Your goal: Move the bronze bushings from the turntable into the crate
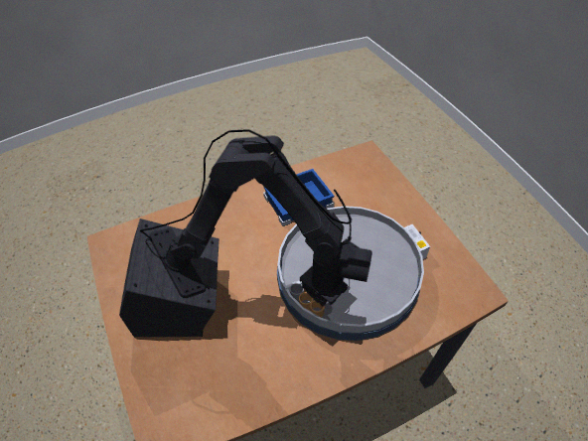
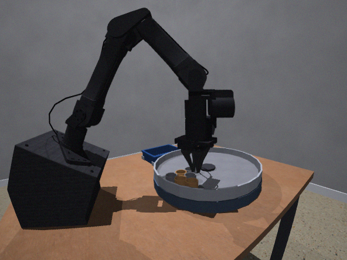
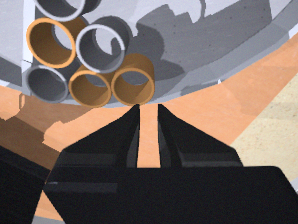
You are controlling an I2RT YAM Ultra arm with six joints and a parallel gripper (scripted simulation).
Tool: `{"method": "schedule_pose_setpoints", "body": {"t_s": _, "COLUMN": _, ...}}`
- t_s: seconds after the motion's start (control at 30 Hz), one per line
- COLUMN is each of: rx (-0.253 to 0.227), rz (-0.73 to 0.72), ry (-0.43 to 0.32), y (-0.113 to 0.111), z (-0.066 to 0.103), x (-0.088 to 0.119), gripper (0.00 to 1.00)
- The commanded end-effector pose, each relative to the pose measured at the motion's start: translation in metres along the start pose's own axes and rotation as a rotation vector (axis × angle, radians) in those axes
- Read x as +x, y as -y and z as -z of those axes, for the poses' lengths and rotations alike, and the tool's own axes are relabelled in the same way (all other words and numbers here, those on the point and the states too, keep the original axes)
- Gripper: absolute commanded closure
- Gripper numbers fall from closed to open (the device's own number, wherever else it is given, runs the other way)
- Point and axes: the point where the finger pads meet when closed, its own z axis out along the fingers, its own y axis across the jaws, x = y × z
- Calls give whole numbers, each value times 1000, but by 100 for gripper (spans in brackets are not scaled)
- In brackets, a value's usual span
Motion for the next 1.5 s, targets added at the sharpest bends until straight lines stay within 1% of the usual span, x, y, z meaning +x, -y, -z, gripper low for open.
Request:
{"method": "schedule_pose_setpoints", "body": {"t_s": 0.0, "rx": 31, "rz": 14, "ry": 35, "y": 6, "z": 11, "x": -9, "gripper": 85}}
{"method": "schedule_pose_setpoints", "body": {"t_s": 0.53, "rx": 31, "rz": 15, "ry": 35, "y": 6, "z": 11, "x": -9, "gripper": 85}}
{"method": "schedule_pose_setpoints", "body": {"t_s": 0.63, "rx": 40, "rz": 16, "ry": 41, "y": 10, "z": 14, "x": -13, "gripper": 85}}
{"method": "schedule_pose_setpoints", "body": {"t_s": 1.47, "rx": 36, "rz": 11, "ry": 37, "y": 10, "z": 15, "x": -12, "gripper": 85}}
